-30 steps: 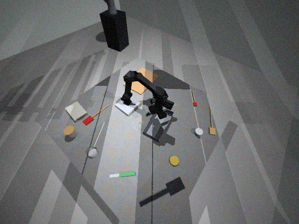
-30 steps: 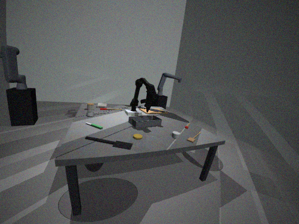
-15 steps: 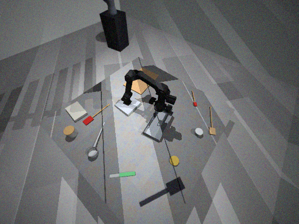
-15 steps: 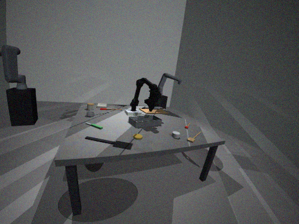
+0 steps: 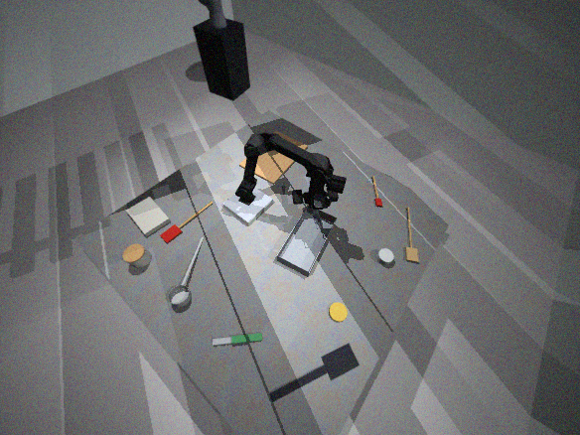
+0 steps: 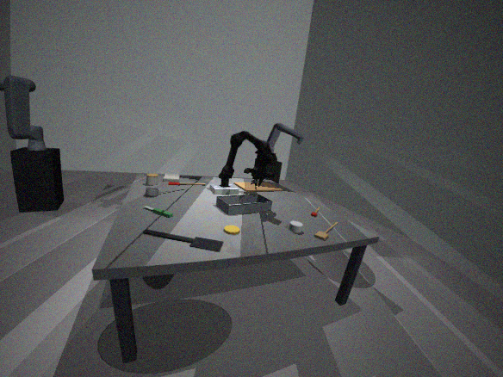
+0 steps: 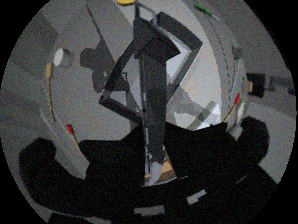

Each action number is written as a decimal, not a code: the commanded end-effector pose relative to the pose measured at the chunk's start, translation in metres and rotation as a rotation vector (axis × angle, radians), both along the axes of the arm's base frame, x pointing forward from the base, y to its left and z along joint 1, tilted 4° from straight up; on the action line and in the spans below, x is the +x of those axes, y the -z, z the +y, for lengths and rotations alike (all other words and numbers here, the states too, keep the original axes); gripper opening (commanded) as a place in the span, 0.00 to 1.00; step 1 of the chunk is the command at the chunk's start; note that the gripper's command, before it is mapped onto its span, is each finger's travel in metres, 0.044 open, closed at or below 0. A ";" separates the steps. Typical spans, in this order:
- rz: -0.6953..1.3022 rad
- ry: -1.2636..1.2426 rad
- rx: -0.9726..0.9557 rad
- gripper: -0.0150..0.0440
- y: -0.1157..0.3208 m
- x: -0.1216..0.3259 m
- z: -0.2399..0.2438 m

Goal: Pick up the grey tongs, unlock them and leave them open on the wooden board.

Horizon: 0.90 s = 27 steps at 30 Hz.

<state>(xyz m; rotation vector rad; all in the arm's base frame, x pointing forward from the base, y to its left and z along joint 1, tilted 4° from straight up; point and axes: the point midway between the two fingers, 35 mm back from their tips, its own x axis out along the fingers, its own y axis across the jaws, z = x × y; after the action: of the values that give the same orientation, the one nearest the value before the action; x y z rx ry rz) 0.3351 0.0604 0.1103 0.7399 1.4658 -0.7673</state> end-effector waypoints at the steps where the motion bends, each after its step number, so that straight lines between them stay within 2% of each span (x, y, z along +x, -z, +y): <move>1: -0.004 -0.143 0.009 0.00 -0.003 0.000 0.010; 27: -0.004 -1.221 0.047 0.00 -0.015 -0.015 0.071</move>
<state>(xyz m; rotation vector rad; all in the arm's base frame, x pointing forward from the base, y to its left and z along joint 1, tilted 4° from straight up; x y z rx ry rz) 0.3218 0.1245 0.1223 -0.1203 1.6011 0.1278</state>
